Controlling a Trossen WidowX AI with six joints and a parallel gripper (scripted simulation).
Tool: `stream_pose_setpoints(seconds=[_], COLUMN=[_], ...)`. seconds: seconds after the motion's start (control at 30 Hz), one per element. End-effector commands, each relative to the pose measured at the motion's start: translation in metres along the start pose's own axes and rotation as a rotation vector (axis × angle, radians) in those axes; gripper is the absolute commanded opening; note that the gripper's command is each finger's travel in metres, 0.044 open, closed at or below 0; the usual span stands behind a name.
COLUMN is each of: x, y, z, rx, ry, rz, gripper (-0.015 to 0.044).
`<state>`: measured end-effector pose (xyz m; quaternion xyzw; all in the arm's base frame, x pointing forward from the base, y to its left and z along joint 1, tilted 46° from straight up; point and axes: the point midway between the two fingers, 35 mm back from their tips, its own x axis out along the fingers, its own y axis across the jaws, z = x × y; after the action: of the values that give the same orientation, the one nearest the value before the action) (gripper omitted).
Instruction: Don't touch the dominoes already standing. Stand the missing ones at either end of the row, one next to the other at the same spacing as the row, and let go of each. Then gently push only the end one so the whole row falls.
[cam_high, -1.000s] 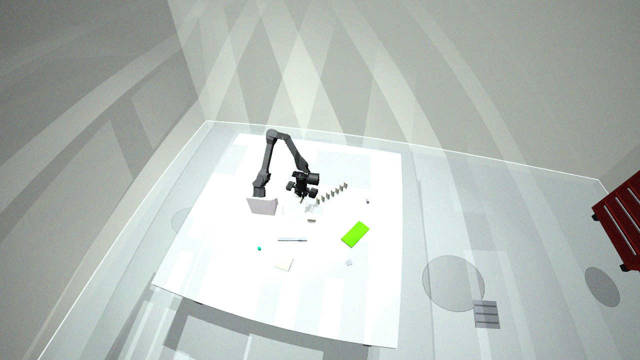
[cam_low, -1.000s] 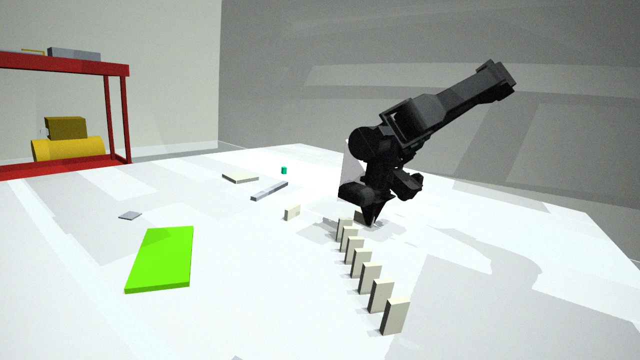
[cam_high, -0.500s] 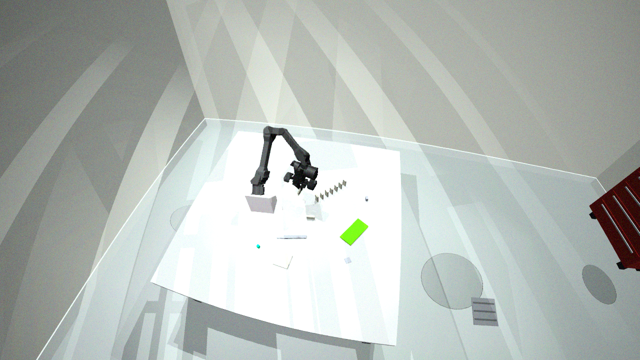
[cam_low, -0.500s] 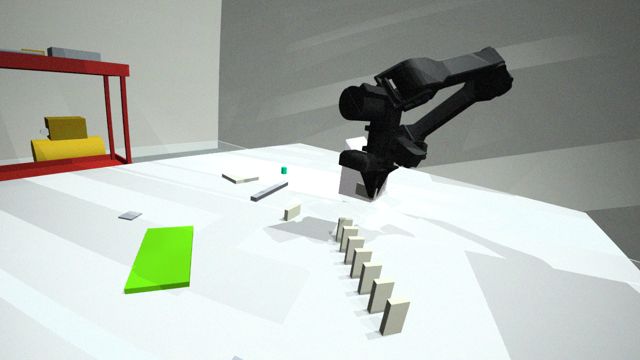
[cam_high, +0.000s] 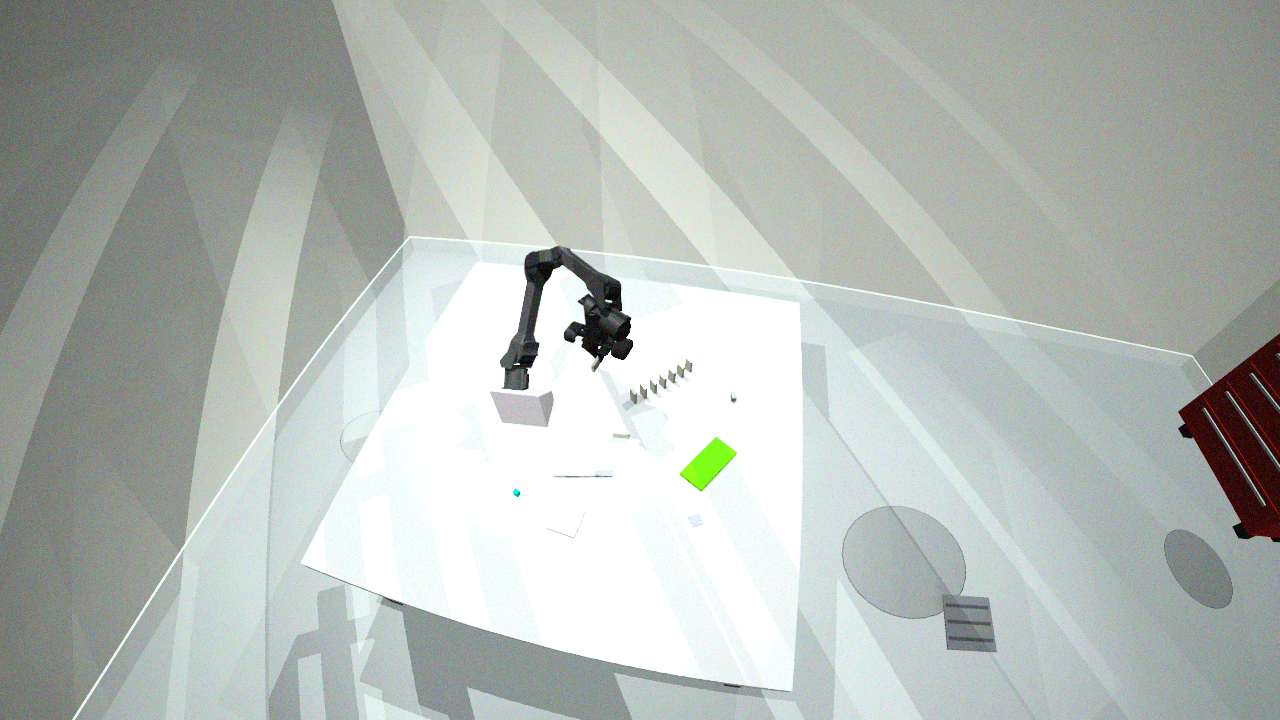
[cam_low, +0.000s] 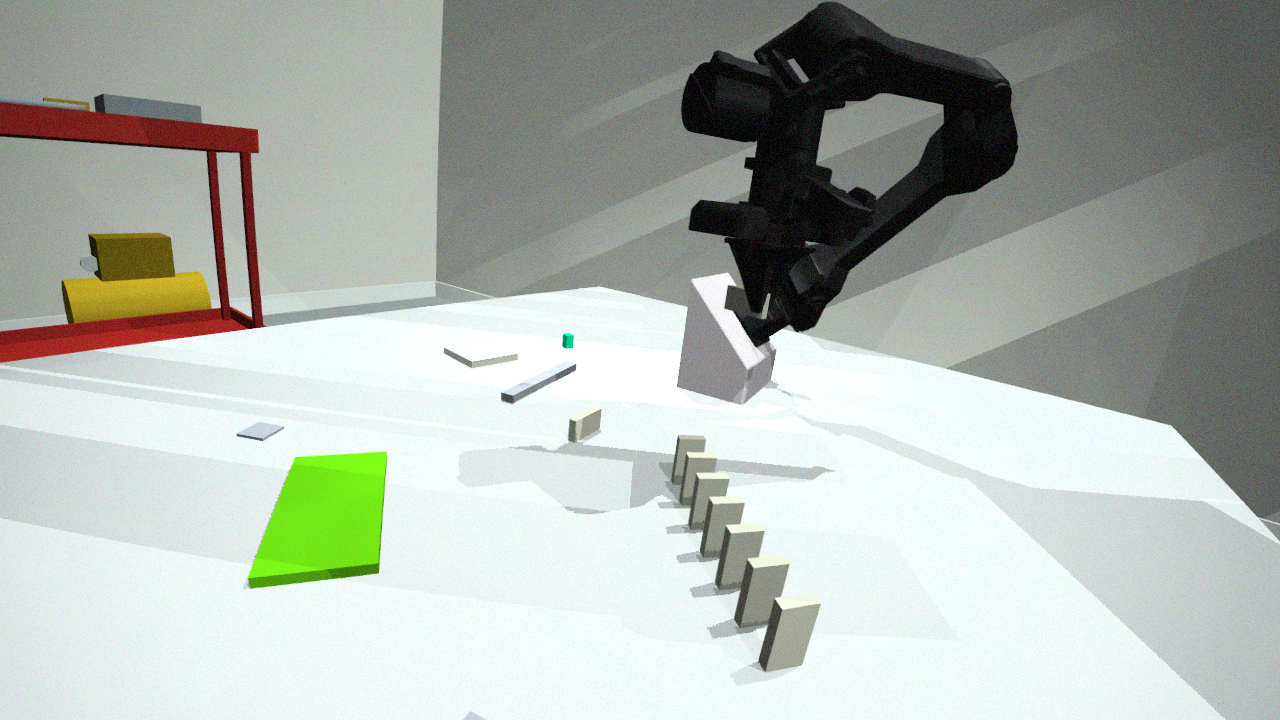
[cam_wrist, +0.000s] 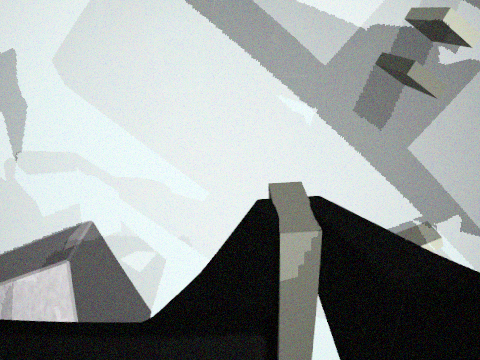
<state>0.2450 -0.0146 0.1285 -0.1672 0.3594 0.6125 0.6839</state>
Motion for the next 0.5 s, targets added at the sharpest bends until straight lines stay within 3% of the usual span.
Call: stream_pose_setpoints(seconds=[0.0, 0.47], x=[-0.003, -0.003], y=[0.001, 0.033], z=[0.023, 0.126], rx=[0.178, 1.017], ry=[0.011, -0.013], rz=[-0.005, -0.018], gripper=[0.0025, 0.0025])
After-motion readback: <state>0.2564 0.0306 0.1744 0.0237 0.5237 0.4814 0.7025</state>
